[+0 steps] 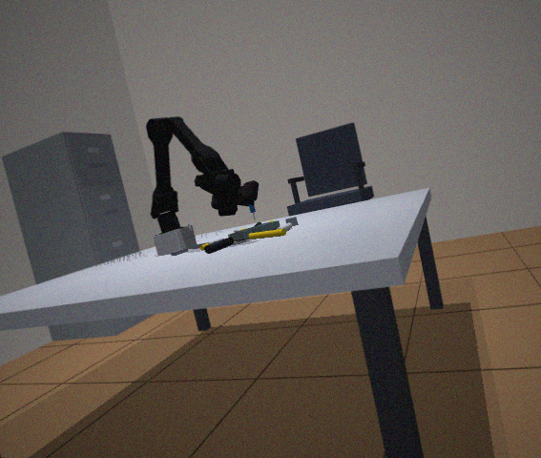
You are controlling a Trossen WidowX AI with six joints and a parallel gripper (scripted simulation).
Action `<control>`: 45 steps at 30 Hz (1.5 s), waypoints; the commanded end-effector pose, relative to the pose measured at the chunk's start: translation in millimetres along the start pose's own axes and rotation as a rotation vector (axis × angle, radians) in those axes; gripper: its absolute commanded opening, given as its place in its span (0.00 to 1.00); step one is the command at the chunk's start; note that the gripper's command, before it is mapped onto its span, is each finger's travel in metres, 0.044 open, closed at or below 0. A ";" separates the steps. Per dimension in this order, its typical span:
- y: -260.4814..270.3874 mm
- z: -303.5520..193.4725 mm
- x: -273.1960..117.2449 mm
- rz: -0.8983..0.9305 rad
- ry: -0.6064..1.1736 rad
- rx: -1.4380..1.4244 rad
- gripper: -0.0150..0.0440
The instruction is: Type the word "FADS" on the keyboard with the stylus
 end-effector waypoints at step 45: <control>-4.9 28.2 14.7 -0.005 -0.001 0.002 0.39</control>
Point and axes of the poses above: the point midway between the two fingers, 35 mm back from their tips, its own x axis out along the fingers, its own y axis across the jaws, z = x × y, the point moved 4 cm from there along -x, back along the fingers, and after that the axes turned 7 degrees about -x, right-handed, at the moved point
